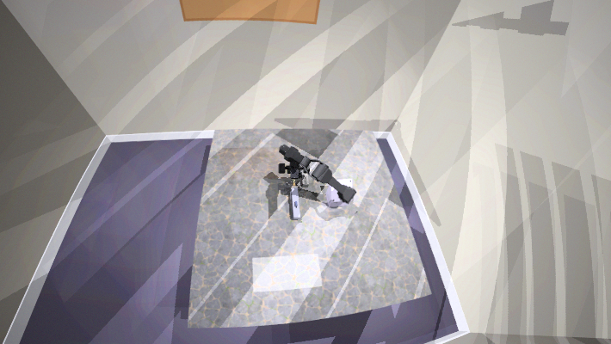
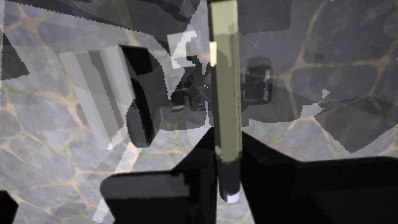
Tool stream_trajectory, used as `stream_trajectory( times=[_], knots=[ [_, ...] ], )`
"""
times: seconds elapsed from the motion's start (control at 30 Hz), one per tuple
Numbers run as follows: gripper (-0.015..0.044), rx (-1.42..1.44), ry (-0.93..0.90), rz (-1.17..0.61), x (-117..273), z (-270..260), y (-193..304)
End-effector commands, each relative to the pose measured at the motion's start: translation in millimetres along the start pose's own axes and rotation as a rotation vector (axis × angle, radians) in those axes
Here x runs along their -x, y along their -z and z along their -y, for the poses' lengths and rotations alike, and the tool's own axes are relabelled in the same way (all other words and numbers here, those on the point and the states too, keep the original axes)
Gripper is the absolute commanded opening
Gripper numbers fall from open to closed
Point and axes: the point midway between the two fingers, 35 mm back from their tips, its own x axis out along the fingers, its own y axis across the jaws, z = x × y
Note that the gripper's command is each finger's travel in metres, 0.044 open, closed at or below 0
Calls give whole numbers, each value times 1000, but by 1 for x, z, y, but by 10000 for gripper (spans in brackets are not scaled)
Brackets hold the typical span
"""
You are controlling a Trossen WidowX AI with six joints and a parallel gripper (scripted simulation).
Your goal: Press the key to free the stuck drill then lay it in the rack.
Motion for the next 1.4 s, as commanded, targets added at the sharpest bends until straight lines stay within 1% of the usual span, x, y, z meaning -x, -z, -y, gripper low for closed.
stream_trajectory(
  times=[0.0,1.37],
  knots=[
    [0,2,2,-4,3,0,0],
    [0,2,2,-5,10,0,-2]
  ],
)
